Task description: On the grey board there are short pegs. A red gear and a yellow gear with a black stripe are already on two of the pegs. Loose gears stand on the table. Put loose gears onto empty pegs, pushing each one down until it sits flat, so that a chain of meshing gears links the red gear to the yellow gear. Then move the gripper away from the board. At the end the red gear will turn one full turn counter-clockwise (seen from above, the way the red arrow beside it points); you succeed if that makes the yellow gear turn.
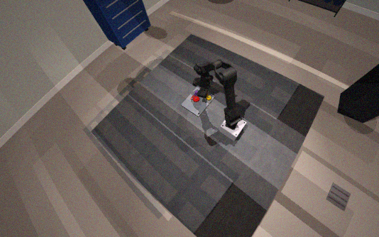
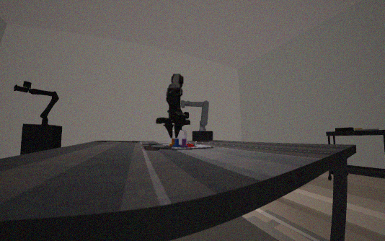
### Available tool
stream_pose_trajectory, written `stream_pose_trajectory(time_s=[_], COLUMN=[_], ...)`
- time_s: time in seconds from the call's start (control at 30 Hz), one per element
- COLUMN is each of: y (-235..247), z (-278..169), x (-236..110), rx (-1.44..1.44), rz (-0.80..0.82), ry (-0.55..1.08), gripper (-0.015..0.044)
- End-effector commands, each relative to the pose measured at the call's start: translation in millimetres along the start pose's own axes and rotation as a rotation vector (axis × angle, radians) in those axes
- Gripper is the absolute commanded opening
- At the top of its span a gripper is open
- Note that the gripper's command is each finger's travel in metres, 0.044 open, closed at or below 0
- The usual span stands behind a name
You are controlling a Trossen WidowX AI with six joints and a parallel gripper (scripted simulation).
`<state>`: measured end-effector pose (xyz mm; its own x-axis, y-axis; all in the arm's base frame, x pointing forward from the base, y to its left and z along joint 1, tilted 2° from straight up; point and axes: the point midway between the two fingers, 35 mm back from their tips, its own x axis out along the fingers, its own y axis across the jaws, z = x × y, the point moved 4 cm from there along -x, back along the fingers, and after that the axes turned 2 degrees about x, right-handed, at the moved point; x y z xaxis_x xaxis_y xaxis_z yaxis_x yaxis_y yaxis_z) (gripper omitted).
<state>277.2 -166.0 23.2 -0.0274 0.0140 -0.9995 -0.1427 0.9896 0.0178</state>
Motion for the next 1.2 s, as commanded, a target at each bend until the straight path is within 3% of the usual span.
stream_pose_trajectory(time_s=[0.0, 0.13, 0.17, 0.3, 0.53, 1.17], y=[-3, -2, -2, 2, 2, 2], z=[2, 2, 2, -3, -3, -3], x=[-28, -36, -32, -79, -79, -79], rx=[0.066, 0.084, 0.062, 0.062, 0.062, 0.062], rz=[-0.014, -0.014, -0.013, -0.013, -0.013, -0.013], ry=[-0.016, -0.016, -0.017, -0.017, -0.017, -0.017], gripper=[0.0140, 0.0140, 0.0166, 0.0271, 0.0440, 0.0440])
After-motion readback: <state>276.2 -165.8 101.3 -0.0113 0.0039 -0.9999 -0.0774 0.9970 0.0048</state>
